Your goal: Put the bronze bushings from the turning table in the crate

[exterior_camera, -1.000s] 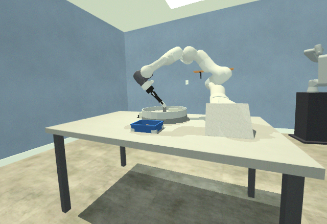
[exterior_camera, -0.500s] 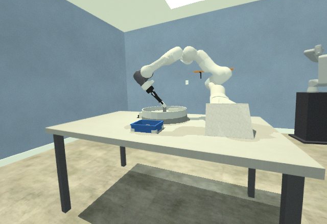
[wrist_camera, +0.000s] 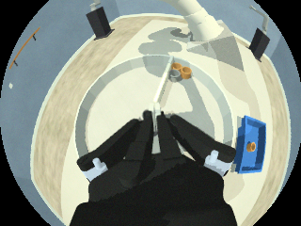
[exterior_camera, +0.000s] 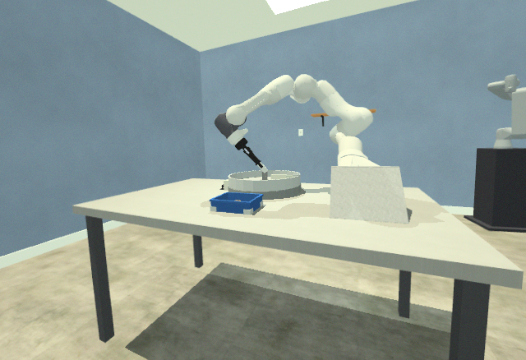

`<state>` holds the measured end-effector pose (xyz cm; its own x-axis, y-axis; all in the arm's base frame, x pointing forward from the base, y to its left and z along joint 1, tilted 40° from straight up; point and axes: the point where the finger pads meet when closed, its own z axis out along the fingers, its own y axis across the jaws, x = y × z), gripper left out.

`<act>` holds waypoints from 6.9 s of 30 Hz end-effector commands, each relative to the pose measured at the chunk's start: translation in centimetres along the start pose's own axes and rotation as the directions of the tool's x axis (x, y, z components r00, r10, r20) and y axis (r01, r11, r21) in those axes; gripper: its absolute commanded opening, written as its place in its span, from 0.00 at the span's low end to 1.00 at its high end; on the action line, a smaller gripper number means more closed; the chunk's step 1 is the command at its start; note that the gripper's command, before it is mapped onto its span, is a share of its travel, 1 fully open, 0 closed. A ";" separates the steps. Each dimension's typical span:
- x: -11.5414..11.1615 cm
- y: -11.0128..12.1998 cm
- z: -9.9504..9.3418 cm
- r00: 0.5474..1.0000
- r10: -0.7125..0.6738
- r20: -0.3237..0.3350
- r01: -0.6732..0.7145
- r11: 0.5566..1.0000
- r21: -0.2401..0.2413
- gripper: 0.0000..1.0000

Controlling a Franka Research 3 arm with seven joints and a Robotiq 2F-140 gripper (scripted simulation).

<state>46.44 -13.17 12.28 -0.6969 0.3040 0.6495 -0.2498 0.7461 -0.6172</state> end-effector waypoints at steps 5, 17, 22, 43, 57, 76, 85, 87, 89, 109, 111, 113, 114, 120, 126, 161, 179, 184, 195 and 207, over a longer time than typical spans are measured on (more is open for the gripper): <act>0.0 -0.4 0.0 1.000 0.001 0.002 -0.001 1.000 0.001 0.00; 0.0 -0.4 0.0 1.000 0.001 0.002 -0.001 1.000 0.001 0.00; 0.0 -0.4 0.0 1.000 0.001 0.002 -0.001 1.000 0.001 0.00; 0.0 -0.4 0.0 1.000 0.001 0.002 -0.001 1.000 0.001 0.00; 0.0 -0.5 0.0 1.000 0.001 0.002 -0.001 1.000 0.001 0.00; 0.0 -0.5 0.0 1.000 0.001 0.002 -0.001 1.000 0.001 0.00; 0.0 -0.5 0.0 1.000 0.001 0.002 -0.001 1.000 0.001 0.00; 0.0 -0.5 0.0 1.000 0.001 0.002 -0.001 1.000 0.001 0.07; 0.0 -0.5 0.0 1.000 0.001 0.002 -0.001 1.000 0.001 0.07; 0.0 -0.5 0.0 1.000 0.001 0.002 -0.001 1.000 0.001 0.07; 0.0 -0.5 0.0 1.000 0.001 0.002 -0.001 1.000 0.001 0.07; 0.0 -0.5 0.0 1.000 0.001 0.002 -0.001 1.000 0.001 0.07; 0.0 -0.5 0.0 1.000 0.001 0.002 -0.001 1.000 0.001 0.07; 0.0 -0.5 -0.1 1.000 0.001 0.002 -0.001 1.000 0.001 0.07; 1.2 -0.6 -1.5 1.000 0.001 0.002 -0.001 1.000 0.001 0.07; 2.2 -0.6 -2.6 1.000 0.001 0.002 -0.001 1.000 0.001 0.07; 2.2 -0.6 -2.6 1.000 0.001 0.002 -0.001 1.000 0.001 0.07; 2.2 -0.6 -2.6 1.000 0.001 0.002 -0.001 1.000 0.001 0.07; 2.2 -0.6 -2.6 1.000 0.001 0.002 -0.001 1.000 0.001 0.07; 2.2 -0.5 -2.5 1.000 -0.007 0.002 0.007 1.000 0.008 0.06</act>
<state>46.83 -11.31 15.00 -0.7008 0.3034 0.6456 -0.2479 0.7450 -0.6192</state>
